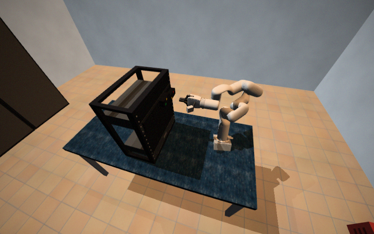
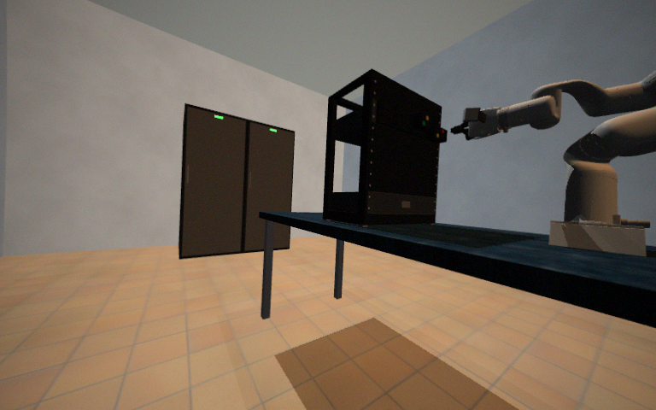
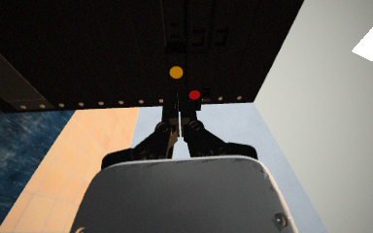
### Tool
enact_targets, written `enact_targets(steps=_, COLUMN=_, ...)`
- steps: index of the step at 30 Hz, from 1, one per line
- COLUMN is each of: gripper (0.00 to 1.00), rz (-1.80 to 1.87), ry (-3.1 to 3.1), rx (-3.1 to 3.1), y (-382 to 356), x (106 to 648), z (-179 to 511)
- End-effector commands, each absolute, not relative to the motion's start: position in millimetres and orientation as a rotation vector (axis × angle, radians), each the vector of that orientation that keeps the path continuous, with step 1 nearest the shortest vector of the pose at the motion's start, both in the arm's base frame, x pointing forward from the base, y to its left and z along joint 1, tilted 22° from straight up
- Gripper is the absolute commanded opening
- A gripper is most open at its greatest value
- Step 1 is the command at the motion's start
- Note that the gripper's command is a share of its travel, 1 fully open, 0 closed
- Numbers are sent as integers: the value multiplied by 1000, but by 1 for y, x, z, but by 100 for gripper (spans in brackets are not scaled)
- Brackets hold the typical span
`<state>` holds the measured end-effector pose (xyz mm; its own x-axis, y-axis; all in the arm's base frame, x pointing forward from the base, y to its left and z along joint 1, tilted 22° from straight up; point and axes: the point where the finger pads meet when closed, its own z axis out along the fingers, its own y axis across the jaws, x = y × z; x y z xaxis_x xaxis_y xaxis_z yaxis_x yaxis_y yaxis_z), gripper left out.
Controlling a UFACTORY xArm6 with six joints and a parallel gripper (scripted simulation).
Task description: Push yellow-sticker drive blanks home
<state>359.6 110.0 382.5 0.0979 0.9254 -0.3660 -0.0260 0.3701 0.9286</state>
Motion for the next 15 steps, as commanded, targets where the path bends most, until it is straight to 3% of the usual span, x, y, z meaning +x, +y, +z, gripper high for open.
enact_targets(steps=1, gripper=0, rz=887, ry=1264, rx=940, y=110, x=360, z=384)
enact_targets(steps=15, gripper=0, rz=887, ry=1264, rx=940, y=112, x=360, z=384)
